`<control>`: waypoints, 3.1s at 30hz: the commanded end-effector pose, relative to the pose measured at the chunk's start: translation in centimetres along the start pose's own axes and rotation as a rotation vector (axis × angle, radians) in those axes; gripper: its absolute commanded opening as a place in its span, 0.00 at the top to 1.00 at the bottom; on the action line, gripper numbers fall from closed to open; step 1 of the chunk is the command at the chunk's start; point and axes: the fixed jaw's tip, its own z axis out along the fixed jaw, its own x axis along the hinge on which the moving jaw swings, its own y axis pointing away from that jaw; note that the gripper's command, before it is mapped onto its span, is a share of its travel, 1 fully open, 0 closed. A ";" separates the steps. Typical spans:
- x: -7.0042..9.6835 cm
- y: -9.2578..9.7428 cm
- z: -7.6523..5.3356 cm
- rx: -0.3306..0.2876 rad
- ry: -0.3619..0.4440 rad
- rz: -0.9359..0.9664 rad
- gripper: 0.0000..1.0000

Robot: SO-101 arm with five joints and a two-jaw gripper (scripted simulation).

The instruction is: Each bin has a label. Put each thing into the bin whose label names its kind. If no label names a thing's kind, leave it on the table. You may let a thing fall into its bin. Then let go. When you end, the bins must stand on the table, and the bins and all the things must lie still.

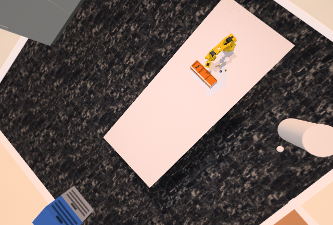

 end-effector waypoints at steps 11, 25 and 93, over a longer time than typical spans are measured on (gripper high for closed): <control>-0.1 0.3 -0.6 0.018 -0.045 0.169 0.71; 0.0 0.4 -0.5 0.016 -0.042 0.213 0.70; 0.0 0.8 4.9 0.005 -0.018 0.212 0.70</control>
